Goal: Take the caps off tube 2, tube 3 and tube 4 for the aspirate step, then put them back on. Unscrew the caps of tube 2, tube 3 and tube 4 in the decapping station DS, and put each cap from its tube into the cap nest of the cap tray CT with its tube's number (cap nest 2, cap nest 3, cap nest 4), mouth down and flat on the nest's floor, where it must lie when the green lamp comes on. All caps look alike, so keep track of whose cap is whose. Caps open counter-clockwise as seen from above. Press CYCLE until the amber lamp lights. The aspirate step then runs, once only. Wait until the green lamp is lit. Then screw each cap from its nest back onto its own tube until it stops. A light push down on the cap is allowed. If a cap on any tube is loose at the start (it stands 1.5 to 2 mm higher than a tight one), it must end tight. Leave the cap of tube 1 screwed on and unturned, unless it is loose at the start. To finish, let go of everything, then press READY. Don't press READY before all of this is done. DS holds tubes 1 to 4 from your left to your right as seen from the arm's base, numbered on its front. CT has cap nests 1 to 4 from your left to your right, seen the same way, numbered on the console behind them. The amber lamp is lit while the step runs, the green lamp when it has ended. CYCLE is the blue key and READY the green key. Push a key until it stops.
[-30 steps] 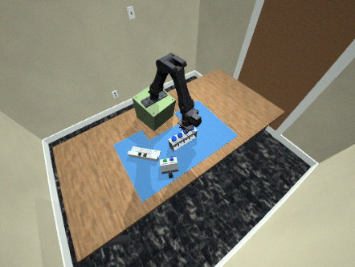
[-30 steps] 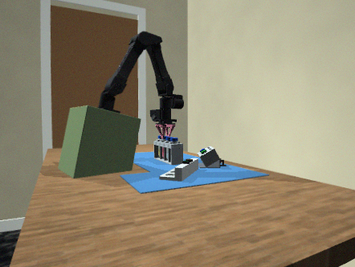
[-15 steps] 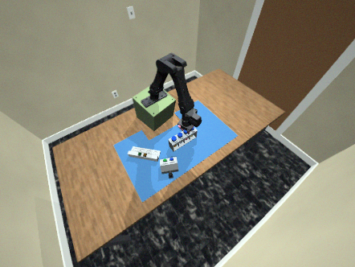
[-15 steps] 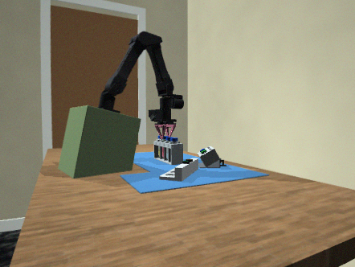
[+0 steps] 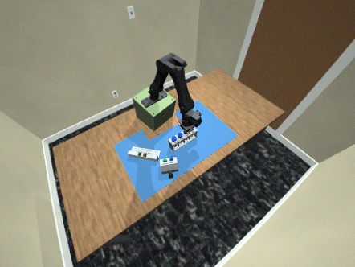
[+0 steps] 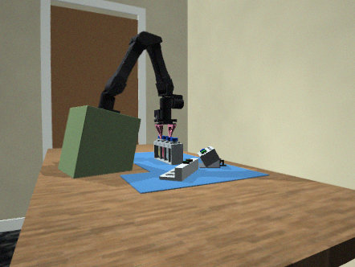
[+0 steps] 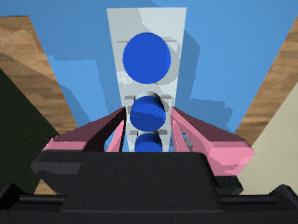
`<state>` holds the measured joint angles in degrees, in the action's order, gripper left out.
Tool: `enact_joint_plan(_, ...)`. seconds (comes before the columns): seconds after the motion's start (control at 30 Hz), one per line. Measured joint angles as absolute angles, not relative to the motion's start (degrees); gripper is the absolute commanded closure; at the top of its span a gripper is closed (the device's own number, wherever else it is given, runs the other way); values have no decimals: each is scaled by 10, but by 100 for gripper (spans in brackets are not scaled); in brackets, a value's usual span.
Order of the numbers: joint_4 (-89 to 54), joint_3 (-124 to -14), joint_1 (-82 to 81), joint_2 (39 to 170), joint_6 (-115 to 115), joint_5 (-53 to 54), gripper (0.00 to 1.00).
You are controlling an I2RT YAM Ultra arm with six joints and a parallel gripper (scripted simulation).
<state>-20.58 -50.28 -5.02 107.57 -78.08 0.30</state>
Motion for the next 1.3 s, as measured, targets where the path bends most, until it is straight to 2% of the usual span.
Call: enact_joint_plan(1.3,-206,-503,-50,1076,279,3,51)
